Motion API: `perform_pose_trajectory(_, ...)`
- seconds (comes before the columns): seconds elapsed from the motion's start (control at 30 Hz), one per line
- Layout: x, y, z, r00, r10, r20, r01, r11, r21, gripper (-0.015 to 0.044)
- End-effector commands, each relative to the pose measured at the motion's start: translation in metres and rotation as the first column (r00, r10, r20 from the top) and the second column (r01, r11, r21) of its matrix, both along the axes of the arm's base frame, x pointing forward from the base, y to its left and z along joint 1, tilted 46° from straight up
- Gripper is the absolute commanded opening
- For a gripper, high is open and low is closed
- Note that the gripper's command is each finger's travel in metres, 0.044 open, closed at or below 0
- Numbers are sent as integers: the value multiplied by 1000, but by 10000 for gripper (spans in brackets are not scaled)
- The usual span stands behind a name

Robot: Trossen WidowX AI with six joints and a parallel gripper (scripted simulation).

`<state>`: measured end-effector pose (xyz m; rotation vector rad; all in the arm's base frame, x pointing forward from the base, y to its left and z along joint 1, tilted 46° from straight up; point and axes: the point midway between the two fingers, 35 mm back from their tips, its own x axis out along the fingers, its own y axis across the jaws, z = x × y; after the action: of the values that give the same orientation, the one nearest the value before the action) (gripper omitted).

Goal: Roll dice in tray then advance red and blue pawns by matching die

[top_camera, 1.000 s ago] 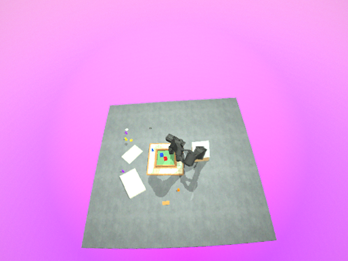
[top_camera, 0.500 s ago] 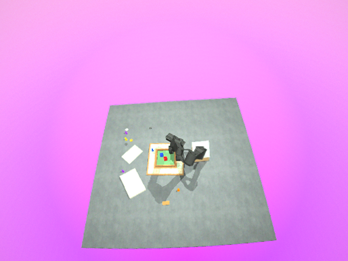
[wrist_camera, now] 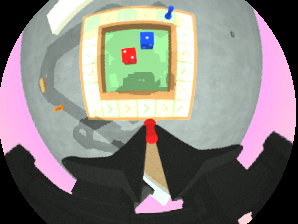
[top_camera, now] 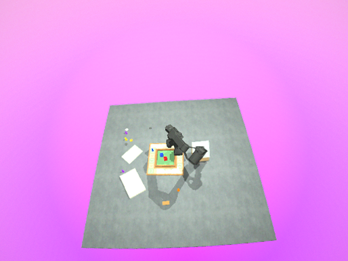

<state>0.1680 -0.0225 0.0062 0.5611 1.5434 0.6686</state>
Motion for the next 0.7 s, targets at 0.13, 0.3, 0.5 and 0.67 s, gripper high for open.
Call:
perform_pose_trajectory(0.13, -3, -25, 32, 1000, 7, 8, -7, 1000, 2, 0)
perform_pose_trajectory(0.3, -1, -28, 21, 1000, 7, 9, -7, 1000, 2, 0)
perform_pose_trajectory(0.5, 0, -33, -7, 1000, 7, 10, -7, 1000, 0, 0)
perform_pose_trajectory(0.67, 0, -36, -31, 1000, 7, 10, -7, 1000, -1, 0)
